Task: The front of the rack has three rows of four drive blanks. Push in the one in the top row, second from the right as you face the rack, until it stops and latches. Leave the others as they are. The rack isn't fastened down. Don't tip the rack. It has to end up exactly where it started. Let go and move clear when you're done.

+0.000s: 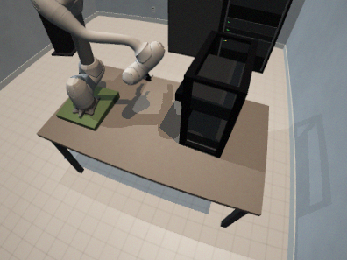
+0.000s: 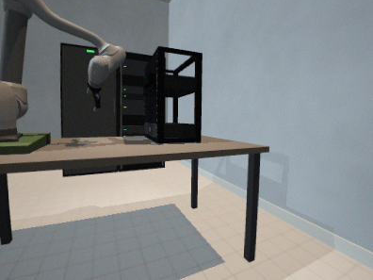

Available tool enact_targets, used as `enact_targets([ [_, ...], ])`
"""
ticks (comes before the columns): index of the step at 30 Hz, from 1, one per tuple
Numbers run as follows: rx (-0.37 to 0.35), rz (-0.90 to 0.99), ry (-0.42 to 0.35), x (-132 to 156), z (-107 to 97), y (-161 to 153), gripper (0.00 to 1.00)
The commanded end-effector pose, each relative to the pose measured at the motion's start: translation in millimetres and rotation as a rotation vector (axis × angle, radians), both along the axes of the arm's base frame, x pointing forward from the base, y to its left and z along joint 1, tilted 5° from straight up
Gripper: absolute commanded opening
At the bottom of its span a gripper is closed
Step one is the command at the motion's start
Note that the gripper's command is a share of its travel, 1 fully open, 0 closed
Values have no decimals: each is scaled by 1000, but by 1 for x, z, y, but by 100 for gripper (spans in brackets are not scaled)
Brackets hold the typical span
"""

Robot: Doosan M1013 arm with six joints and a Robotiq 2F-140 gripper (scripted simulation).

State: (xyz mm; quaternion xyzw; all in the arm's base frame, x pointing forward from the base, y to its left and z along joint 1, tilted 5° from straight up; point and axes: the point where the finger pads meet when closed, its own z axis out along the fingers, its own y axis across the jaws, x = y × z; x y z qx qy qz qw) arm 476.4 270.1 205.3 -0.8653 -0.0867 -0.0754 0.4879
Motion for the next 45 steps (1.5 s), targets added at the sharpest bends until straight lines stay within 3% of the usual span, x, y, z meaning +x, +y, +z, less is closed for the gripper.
enact_targets([
  [1,37,-58,30,5,11,11,100],
  [11,129,-181,107,21,35,29,100],
  [26,367,-442,310,56,92,53,100],
  [28,367,-442,310,56,92,53,100],
  [43,689,-698,590,93,154,52,100],
  [45,689,-698,590,93,154,52,100],
])
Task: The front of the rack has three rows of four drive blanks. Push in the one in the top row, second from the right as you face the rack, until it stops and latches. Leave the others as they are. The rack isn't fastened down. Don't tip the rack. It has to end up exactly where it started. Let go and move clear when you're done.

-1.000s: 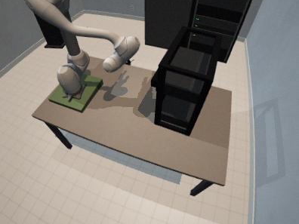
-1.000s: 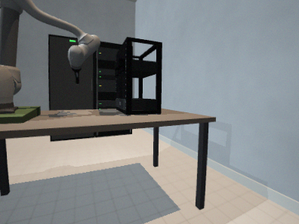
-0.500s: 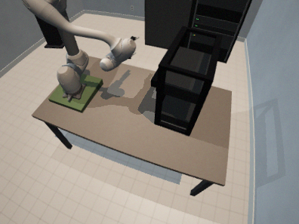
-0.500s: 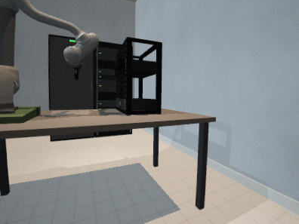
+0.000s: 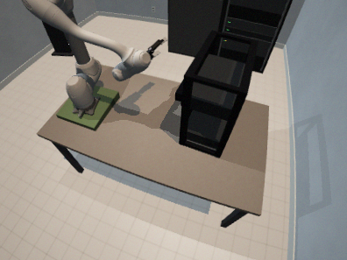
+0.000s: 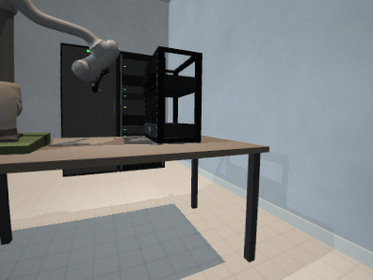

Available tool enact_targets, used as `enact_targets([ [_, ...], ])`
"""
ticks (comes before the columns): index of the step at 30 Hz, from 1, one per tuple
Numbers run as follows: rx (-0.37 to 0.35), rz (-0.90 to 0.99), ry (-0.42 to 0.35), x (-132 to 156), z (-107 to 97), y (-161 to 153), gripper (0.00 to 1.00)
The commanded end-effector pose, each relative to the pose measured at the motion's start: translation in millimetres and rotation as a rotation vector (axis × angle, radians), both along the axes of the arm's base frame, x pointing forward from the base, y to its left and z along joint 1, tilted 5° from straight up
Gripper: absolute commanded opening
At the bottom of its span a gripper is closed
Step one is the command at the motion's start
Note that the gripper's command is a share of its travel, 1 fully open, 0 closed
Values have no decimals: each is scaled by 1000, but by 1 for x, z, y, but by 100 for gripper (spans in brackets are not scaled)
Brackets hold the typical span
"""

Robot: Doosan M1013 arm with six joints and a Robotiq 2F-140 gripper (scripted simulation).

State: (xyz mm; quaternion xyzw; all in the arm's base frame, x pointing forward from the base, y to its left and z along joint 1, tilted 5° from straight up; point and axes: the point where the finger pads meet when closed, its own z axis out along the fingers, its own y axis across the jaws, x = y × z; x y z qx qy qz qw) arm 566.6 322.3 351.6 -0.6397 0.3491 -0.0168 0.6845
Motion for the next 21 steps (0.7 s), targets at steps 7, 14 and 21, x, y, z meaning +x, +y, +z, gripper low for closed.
enact_targets([
  [7,233,-151,161,19,34,-12,100],
  [14,438,-252,288,32,56,-31,100],
  [21,593,-316,377,40,68,-49,100],
])
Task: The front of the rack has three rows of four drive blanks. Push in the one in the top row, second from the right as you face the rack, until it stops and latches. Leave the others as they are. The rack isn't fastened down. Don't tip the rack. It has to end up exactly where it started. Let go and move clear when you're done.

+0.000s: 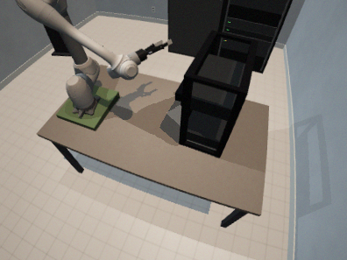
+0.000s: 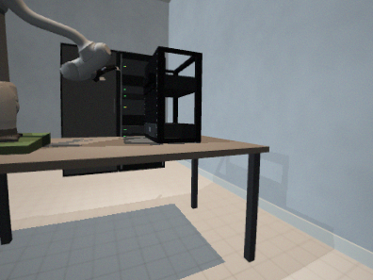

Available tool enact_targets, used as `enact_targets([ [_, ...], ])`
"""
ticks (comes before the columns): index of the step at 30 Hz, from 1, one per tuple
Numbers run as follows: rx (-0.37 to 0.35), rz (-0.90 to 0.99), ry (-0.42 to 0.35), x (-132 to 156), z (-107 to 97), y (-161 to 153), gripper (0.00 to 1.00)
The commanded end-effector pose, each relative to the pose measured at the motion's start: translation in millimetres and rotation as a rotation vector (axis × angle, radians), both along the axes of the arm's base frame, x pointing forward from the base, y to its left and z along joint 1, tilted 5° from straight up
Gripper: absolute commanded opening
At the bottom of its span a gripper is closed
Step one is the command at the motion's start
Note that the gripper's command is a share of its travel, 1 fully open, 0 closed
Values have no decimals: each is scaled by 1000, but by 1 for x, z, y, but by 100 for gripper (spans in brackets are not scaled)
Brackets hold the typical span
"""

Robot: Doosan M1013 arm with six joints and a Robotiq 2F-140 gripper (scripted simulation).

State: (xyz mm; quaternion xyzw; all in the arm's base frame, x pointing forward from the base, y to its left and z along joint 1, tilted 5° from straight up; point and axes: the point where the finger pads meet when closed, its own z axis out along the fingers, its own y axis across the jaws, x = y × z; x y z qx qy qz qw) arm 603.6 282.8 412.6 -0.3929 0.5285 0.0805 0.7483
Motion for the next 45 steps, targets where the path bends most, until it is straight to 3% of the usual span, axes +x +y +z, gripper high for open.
enact_targets([
  [1,122,-59,69,4,10,-13,100],
  [11,444,-176,220,12,23,-56,100],
  [13,444,-176,220,12,23,-56,100],
  [21,702,-254,322,13,24,-93,100],
  [28,921,-311,396,10,20,-125,100],
  [30,921,-311,396,10,20,-125,100],
  [45,1342,-401,505,-5,-3,-185,100],
])
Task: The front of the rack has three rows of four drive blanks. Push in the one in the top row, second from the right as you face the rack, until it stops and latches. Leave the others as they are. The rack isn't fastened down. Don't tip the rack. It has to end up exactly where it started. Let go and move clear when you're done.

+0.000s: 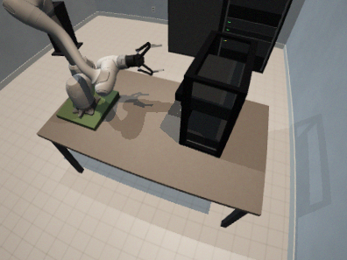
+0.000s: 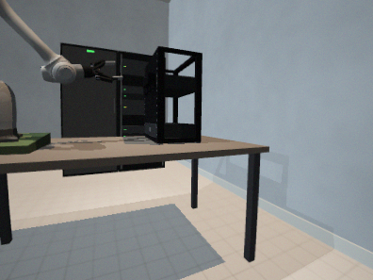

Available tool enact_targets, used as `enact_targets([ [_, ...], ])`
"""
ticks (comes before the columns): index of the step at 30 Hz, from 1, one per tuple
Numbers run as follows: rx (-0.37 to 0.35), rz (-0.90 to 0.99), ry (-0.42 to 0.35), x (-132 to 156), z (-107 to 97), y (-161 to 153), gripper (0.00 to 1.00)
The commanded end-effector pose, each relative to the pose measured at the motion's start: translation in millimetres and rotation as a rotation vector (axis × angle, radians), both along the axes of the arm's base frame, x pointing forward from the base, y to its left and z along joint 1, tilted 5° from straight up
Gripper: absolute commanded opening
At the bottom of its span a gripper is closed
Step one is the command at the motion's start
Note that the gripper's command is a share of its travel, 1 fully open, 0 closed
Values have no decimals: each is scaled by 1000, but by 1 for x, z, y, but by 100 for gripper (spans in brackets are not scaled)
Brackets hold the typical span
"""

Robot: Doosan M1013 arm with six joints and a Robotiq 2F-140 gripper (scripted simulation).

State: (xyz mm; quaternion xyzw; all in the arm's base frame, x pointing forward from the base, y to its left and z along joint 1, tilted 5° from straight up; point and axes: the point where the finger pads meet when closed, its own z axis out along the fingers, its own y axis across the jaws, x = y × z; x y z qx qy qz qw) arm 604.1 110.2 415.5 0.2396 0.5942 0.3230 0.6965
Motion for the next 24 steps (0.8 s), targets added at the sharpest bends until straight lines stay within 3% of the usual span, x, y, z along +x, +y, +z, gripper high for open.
enact_targets([
  [1,89,-30,22,-6,-6,-12,100],
  [17,399,-131,72,-25,-33,-54,100],
  [19,399,-131,72,-25,-33,-54,100],
  [24,476,-157,81,-31,-41,-64,100],
])
